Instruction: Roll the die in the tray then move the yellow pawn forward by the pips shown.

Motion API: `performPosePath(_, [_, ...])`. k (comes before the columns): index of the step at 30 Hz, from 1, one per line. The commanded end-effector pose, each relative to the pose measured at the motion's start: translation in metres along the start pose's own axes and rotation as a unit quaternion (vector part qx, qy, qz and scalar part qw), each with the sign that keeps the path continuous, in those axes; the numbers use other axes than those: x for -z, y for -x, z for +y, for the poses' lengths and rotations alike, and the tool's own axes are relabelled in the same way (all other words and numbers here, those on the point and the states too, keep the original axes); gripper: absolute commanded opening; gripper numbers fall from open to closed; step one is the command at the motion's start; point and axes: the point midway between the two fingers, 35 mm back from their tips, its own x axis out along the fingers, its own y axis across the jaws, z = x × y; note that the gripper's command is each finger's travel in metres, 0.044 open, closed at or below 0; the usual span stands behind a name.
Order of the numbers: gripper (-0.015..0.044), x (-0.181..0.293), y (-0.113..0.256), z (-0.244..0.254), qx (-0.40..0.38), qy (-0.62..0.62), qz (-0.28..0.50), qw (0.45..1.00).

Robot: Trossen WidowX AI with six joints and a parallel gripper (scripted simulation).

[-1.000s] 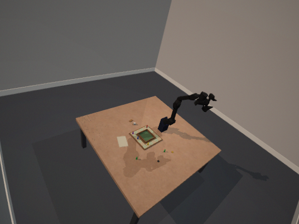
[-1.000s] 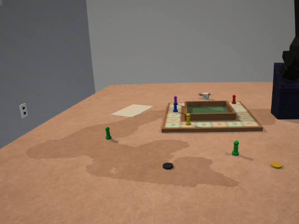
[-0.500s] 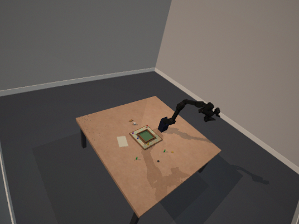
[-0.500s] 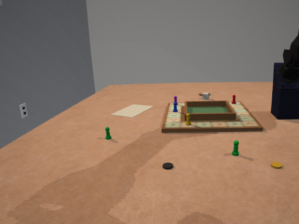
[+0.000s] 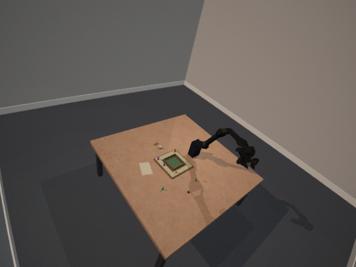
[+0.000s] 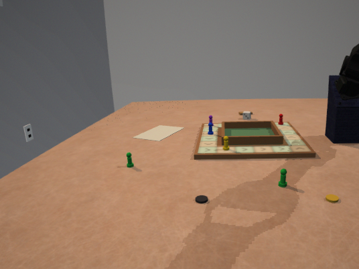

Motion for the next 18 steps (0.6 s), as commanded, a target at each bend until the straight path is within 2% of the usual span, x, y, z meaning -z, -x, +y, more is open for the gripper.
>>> performPosePath(1, [0.0275,0.067,-0.012,0.027,-0.036,-0.066,0.085,0.994])
performPosePath(7, [0.0275,0.149,-0.017,0.064,-0.069,-0.163,0.164,0.971])
performPosePath(18, [0.0275,0.283,0.036,0.149,-0.092,-0.325,0.314,0.887])
